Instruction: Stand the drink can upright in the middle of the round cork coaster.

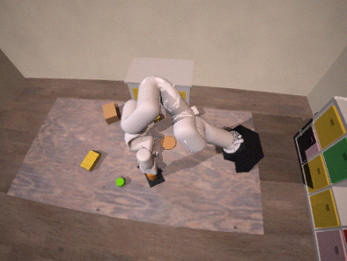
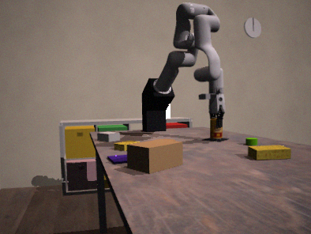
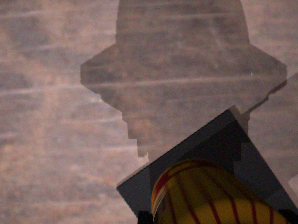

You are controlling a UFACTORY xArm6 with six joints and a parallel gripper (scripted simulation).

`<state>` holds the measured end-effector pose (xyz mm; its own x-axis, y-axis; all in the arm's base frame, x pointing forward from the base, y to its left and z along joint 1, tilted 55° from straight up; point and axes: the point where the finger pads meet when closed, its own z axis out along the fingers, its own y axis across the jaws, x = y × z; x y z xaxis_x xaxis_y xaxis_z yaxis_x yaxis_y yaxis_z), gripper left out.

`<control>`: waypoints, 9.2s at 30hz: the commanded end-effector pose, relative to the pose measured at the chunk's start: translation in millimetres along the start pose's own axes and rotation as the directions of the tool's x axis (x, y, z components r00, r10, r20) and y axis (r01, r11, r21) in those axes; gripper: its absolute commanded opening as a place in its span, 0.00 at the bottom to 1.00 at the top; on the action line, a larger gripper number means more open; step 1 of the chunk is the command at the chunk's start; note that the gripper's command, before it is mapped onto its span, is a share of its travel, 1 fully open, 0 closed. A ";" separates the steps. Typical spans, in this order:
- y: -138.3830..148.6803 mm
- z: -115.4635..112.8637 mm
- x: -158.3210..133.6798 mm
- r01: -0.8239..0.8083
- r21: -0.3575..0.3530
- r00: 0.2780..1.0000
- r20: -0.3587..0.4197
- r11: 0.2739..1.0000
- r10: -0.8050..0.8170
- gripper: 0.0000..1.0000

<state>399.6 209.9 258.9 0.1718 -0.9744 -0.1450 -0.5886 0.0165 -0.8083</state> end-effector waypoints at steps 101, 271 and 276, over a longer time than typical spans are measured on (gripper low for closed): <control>15.0 -77.6 95.5 -0.006 -0.166 0.994 -0.109 0.986 -0.012 0.00; 52.4 -3.1 265.8 0.000 0.002 1.000 0.001 1.000 0.000 1.00; 52.4 -3.1 265.8 0.000 0.002 1.000 0.001 1.000 0.000 1.00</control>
<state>411.9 -48.6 179.3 0.1729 -0.9740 -0.1465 -0.5877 0.0173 -0.8089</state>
